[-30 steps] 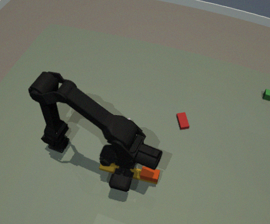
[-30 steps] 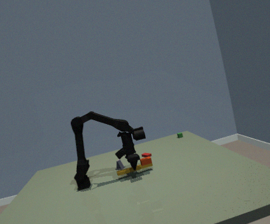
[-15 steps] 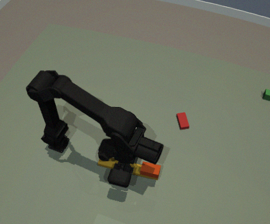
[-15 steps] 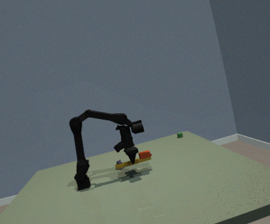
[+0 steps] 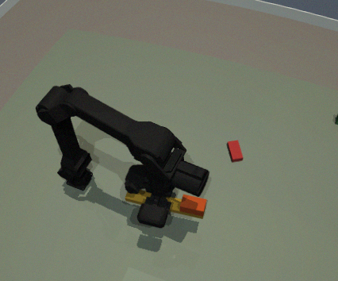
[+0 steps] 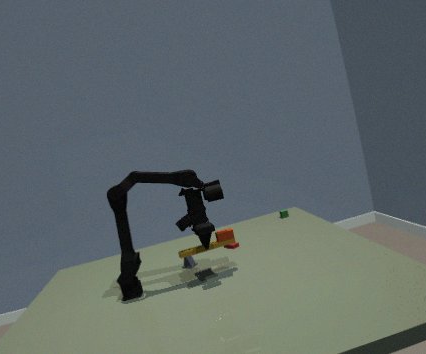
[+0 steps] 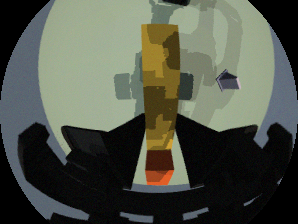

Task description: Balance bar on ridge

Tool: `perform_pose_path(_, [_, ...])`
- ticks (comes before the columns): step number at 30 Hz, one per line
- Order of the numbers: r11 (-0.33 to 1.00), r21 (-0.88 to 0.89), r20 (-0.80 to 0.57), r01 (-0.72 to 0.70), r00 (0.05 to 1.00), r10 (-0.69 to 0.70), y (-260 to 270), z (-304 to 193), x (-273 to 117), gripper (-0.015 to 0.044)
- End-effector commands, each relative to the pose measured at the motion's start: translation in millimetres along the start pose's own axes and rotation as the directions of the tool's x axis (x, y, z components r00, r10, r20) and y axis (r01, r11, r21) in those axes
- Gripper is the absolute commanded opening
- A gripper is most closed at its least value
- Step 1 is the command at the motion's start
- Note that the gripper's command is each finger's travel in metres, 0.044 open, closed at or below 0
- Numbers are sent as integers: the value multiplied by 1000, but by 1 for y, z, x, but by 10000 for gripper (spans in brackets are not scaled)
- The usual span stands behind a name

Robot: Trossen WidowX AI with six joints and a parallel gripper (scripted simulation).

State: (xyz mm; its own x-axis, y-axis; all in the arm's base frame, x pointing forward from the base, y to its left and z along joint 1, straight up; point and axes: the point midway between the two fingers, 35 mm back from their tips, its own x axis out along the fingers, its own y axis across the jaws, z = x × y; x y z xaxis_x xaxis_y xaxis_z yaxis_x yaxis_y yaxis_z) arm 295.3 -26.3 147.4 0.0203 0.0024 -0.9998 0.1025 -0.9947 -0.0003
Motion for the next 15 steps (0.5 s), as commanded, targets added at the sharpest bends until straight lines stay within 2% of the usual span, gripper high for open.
perform_pose_path(1, [997, -81, -4, -5, 1000, 5, -3, 0, -4, 0])
perform_pose_path(8, [936, -352, -4, -5, 1000, 4, -14, 1, -4, 0])
perform_pose_path(15, [803, -595, -4, -5, 1000, 3, -25, 2, -4, 0])
